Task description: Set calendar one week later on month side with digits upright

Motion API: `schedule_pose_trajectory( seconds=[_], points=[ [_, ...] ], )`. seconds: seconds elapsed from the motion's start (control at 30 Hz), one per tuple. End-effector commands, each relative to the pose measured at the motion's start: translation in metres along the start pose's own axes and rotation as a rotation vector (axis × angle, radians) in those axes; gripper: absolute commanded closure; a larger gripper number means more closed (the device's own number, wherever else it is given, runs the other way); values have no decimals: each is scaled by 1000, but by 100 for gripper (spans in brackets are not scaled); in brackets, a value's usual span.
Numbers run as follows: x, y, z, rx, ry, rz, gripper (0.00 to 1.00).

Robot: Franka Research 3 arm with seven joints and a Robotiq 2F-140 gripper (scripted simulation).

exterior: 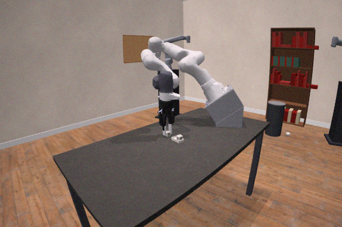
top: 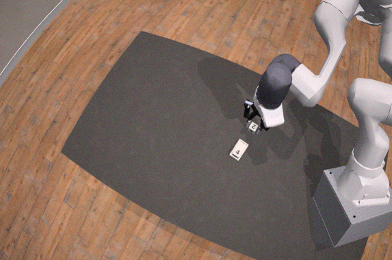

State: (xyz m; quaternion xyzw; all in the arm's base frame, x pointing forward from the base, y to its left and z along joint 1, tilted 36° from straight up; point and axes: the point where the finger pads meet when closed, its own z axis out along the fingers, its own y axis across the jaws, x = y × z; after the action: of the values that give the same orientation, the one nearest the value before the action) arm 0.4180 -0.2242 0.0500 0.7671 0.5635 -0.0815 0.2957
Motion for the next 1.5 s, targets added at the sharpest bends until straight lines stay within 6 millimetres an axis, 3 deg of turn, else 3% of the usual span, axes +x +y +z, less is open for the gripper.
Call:
schedule_pose_trajectory(
  seconds=[0.0, 0.17, 0.2, 1.47],
  points=[
    [1, 2, 0, -4, 4, 4, 72],
    [1, 2, 0, -4, 4, 4, 72],
    [1, 2, 0, -4, 4, 4, 84],
    [1, 2, -7, -4, 4, 4, 84]
  ],
)
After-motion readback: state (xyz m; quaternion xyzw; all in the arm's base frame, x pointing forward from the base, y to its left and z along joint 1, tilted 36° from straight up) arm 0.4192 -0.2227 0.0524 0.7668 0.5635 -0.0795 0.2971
